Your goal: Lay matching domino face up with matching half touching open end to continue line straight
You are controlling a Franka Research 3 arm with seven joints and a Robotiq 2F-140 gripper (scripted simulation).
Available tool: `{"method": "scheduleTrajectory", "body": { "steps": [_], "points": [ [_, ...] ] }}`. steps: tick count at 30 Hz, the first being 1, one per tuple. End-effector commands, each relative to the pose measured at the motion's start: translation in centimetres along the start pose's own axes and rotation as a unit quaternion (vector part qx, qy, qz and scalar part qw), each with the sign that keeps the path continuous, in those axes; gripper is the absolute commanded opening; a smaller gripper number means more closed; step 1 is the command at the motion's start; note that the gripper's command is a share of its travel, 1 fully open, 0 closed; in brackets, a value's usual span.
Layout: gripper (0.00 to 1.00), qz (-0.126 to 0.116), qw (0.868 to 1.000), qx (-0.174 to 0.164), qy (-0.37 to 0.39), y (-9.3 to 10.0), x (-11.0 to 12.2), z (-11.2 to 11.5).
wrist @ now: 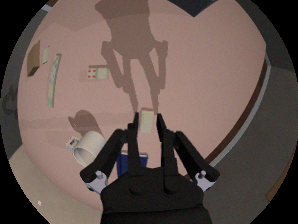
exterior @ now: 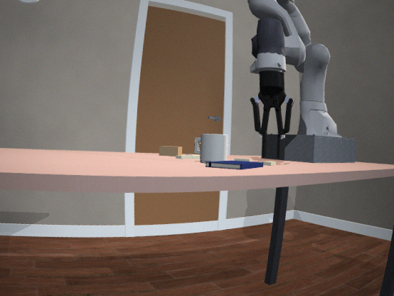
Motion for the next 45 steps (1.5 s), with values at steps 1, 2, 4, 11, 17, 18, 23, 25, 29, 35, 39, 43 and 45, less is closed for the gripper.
{"method": "scheduleTrajectory", "body": {
  "steps": [1,2,4,11,17,18,23,25,29,35,39,43,45],
  "points": [
    [0.33,-0.006,1.0,0.0,-0.027,-0.17,-0.09,0.08],
    [0.33,-0.006,1.0,0.0,-0.027,-0.19,-0.09,0.08],
    [0.33,-0.006,1.0,0.0,-0.027,-0.21,-0.09,0.08],
    [0.33,-0.006,1.0,0.0,-0.027,-0.21,-0.09,0.08],
    [0.33,-0.006,1.0,0.0,-0.027,-0.21,-0.09,0.08],
    [0.33,-0.006,1.0,0.0,-0.027,-0.21,-0.09,0.08],
    [0.33,-0.006,1.0,0.0,-0.027,-0.21,-0.09,0.08],
    [0.33,-0.006,1.0,0.0,-0.027,-0.21,-0.09,0.08],
    [0.33,-0.006,1.0,0.0,-0.027,-0.21,-0.09,0.08],
    [0.33,-0.006,1.0,0.0,-0.027,-0.21,-0.09,0.08],
    [0.33,-0.006,1.0,0.0,-0.027,-0.21,-0.09,0.08],
    [0.33,-0.006,1.0,-0.001,-0.027,-0.2,-0.09,0.08],
    [0.33,-0.01,1.0,-0.013,-0.026,0.06,-0.03,-0.06]
  ]
}}
Point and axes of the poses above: the point where the finger pads meet when closed, its own y axis back along the fingers, its own x axis across the jaws, z = x × y, the point moved 4 cm from there along y, back along the fingers, and after that the axes turned 15 degrees about y, right-handed, at the moved point
